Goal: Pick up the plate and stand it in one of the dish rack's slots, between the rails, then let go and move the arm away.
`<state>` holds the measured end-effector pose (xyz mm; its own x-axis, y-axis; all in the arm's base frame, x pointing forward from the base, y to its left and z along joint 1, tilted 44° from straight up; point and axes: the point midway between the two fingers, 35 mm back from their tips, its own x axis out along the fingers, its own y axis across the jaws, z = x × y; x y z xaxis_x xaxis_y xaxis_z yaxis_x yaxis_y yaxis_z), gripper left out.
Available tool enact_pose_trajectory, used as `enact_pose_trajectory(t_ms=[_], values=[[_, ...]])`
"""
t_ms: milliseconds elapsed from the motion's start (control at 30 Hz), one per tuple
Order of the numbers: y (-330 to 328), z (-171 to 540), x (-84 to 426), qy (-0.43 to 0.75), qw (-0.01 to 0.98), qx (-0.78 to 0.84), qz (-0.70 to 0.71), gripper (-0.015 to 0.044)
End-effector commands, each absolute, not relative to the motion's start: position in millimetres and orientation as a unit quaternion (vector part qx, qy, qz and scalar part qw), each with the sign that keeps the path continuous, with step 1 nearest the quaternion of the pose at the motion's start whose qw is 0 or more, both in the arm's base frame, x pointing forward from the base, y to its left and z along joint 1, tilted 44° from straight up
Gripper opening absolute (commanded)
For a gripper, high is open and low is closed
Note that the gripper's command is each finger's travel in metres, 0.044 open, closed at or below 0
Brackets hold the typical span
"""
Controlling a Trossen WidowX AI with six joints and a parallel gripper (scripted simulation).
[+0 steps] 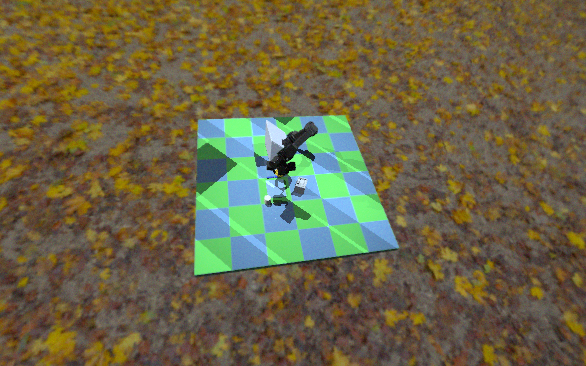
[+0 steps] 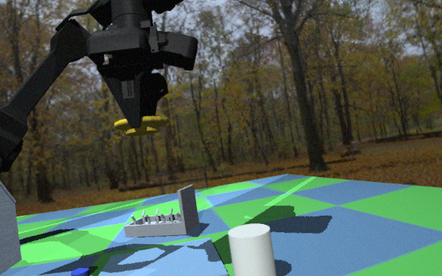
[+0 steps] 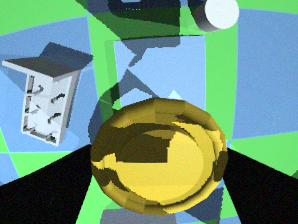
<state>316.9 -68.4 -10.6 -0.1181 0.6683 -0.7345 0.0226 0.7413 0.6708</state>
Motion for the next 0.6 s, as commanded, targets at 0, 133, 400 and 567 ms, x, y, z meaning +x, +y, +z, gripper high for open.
enact_pose_trajectory(t_ms=[0, 133, 400, 567], values=[[-58.2, 6.1, 314.5, 0.714, 0.602, 0.283, 0.217, 0.0000], [-47.8, 18.9, 310.9, 0.727, 0.582, 0.324, 0.167, 0.0000], [-26.9, 42.9, 301.3, 0.744, 0.532, 0.400, 0.064, 0.0000], [-14.1, 56.8, 293.7, 0.746, 0.495, 0.445, 0.000, 0.0000]])
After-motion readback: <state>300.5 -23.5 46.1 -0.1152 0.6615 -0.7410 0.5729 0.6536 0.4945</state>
